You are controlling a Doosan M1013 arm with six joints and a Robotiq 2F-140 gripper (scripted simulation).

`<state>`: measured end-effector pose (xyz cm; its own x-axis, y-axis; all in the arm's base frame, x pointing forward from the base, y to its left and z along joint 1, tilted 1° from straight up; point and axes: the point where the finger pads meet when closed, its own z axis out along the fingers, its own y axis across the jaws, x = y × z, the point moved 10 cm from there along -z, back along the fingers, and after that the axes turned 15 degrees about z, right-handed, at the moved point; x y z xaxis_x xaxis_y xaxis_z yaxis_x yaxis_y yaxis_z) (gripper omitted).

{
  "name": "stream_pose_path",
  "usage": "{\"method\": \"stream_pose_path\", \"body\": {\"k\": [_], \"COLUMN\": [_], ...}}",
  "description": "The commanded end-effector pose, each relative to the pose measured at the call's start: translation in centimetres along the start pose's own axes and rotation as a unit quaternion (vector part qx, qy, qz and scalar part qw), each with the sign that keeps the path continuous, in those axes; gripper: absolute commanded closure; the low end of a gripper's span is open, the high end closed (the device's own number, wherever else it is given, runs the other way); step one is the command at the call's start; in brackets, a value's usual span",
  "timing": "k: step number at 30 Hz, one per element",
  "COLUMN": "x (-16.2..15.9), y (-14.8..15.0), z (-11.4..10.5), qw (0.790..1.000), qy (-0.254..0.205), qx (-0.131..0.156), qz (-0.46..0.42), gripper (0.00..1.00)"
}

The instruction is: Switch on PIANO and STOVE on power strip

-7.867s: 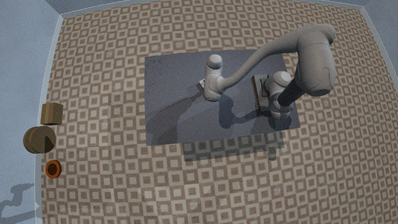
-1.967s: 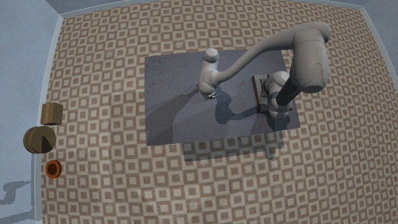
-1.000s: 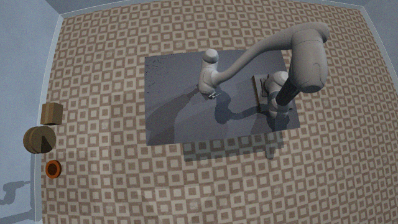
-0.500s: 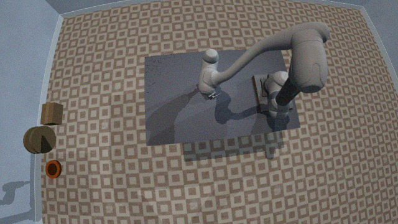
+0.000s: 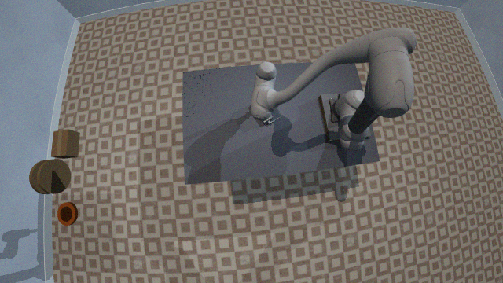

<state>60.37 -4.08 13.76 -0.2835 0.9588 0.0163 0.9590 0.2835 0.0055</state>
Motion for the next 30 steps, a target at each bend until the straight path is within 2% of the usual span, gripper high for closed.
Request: {"method": "stream_pose_path", "body": {"k": [1, 30], "x": [0.0, 0.0], "y": [0.0, 0.0], "z": [0.0, 0.89], "qw": [1.0, 1.0], "qy": [0.0, 0.0], "qx": [0.0, 0.0], "qz": [0.0, 0.0], "gripper": [1.0, 1.0]}}
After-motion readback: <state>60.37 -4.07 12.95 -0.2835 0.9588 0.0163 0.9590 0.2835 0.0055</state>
